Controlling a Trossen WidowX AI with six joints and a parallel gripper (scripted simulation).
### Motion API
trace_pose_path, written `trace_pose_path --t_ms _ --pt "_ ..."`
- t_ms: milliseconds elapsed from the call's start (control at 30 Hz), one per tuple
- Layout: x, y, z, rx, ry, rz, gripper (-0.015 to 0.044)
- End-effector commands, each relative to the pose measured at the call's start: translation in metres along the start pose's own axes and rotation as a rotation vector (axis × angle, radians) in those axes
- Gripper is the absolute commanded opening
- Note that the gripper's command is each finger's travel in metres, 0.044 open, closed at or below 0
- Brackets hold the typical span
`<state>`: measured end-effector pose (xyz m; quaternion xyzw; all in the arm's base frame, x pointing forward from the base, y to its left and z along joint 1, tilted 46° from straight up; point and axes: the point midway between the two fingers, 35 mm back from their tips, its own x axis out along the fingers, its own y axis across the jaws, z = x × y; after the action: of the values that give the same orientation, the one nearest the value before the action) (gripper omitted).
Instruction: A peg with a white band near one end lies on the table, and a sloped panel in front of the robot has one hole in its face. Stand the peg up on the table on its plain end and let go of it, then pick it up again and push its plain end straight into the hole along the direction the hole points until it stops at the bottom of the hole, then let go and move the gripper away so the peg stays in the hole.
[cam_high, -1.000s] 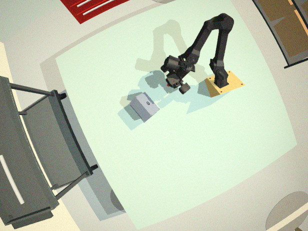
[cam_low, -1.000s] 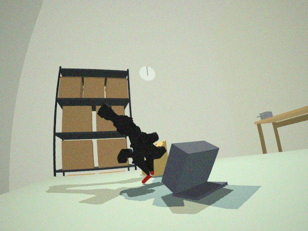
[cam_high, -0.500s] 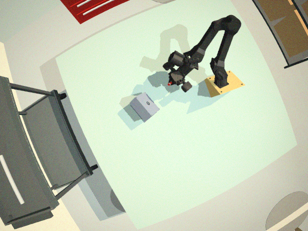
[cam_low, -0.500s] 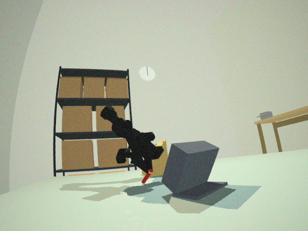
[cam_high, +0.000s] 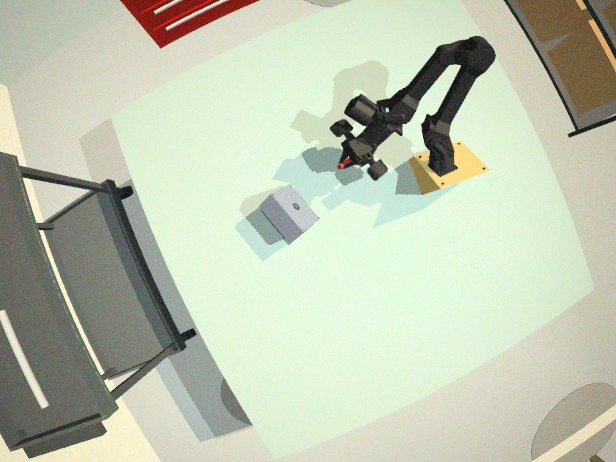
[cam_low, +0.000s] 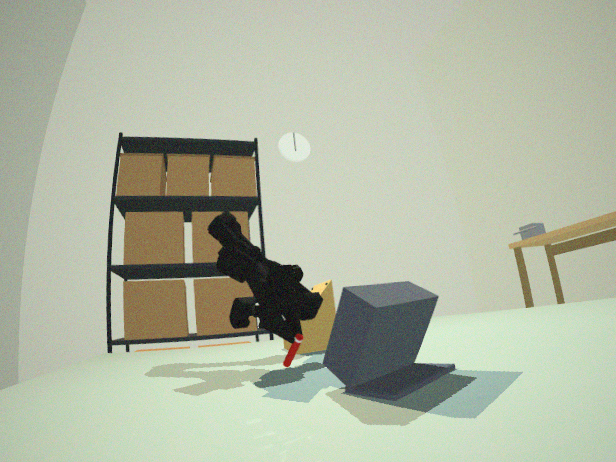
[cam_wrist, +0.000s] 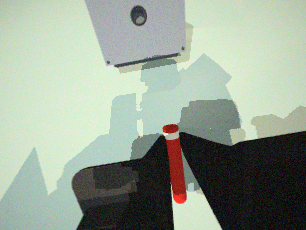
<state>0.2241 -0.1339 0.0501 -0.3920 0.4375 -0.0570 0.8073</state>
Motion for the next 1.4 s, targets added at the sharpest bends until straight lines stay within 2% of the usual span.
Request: trace_pose_path --t_ms 0,1367 --pt "-0.002 0.002 -0.002 -0.005 -0.035 0.002 0.0049" --pt "-0.024 0.002 -0.02 -0.009 -0.389 0.004 0.0049"
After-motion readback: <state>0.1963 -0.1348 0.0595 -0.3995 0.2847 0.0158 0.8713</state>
